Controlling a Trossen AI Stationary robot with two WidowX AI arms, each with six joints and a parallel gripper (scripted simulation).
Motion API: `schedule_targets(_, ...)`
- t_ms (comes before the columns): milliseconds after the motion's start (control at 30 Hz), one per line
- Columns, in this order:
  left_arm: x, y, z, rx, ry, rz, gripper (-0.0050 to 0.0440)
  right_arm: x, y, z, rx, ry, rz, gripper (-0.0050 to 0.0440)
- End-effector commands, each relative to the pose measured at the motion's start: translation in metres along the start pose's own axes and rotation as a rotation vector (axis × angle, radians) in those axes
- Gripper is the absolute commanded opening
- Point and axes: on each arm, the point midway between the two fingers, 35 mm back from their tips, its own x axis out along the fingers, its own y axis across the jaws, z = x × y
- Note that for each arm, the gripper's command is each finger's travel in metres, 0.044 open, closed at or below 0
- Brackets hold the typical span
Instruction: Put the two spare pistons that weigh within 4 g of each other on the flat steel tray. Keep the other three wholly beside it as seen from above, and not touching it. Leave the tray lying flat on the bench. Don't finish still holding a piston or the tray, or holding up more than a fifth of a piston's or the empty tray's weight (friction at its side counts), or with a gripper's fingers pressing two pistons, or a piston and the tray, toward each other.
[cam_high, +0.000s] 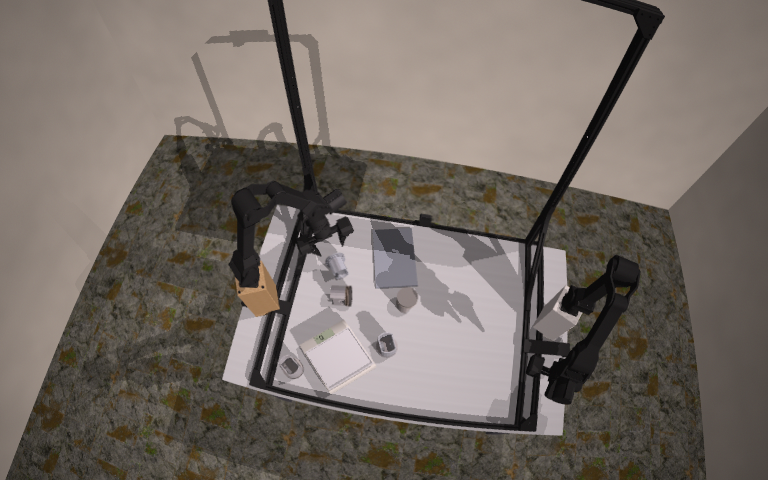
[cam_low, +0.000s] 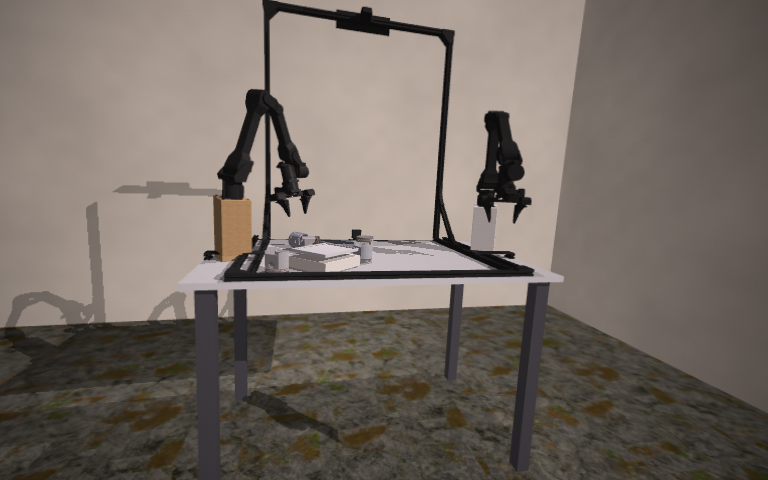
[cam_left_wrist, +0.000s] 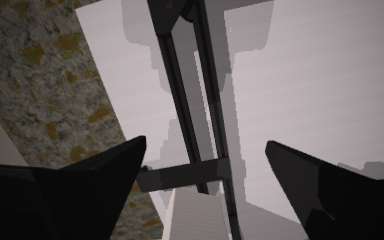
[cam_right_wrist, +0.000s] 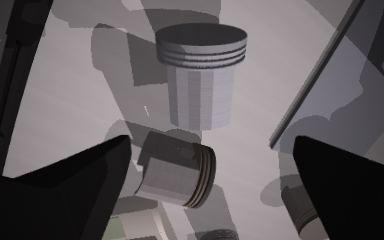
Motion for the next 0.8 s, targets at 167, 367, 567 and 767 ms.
schedule_targets(167, -0.0001, -0.0003, 0.0000, 0.002, 0.000, -0.002, 0.0440, -0.0255, -0.0060, -0.0046, 0.007, -0.001, -0.011, 0.0378)
schedule_targets(367, -0.0001, -0.0003, 0.0000, 0.002, 0.000, -0.002, 0.0440, -0.0255, -0.0060, -0.0046, 0.112, -0.007, 0.007, 0.0378)
schedule_targets(567, -0.0001, -0.0003, 0.0000, 0.002, 0.000, -0.002, 0.0440, -0.0255, -0.0060, -0.0046, 0.269, -0.016, 0.035, 0.0378)
schedule_targets(767, -0.0001, -0.0003, 0.0000, 0.002, 0.000, -0.002, 0.0440, -0.0255, -0.0060, -0.0046, 0.426, -0.025, 0.063, 0.0378)
